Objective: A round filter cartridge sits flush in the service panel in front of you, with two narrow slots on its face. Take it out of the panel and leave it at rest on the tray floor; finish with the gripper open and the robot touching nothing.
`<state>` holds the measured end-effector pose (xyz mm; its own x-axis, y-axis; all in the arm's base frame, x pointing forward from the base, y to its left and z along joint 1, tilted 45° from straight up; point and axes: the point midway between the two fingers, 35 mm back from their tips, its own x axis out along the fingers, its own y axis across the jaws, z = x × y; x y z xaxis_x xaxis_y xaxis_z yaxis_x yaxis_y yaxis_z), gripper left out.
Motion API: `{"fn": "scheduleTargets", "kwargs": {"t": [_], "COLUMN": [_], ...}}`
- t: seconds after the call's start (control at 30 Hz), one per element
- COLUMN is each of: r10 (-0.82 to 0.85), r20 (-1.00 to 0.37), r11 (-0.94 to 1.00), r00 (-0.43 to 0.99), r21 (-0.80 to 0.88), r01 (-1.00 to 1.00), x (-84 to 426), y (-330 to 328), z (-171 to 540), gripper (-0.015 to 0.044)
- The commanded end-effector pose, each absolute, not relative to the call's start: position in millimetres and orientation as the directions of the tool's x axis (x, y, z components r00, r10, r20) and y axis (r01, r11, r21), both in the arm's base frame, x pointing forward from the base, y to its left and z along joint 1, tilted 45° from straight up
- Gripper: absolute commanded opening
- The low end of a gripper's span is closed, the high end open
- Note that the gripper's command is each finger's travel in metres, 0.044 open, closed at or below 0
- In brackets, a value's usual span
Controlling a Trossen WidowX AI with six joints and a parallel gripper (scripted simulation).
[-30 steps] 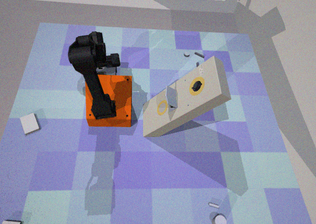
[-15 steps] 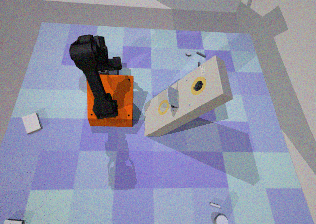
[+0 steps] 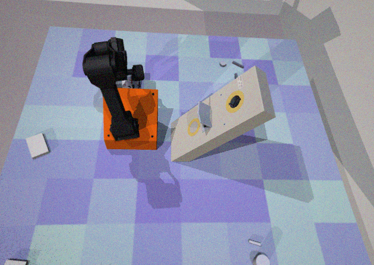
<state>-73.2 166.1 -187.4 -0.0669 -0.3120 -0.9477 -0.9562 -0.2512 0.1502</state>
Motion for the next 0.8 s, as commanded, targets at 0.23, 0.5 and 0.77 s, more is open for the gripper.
{"fn": "scheduleTargets", "kwargs": {"t": [0.23, 0.5, 0.77], "r10": [-0.265, -0.265, -0.265], "r20": [-0.961, -0.961, -0.961], "r11": [-0.255, -0.255, -0.255], "r00": [-0.082, -0.082, -0.082], "r21": [0.151, 0.151, 0.151], "r01": [-0.955, -0.955, -0.955], "x": [-78.7, -78.7, -78.7], "y": [200.5, 200.5, 200.5], "z": [-164.2, -164.2, -164.2], "gripper": [0.0440, 0.0440, 0.0440]}}
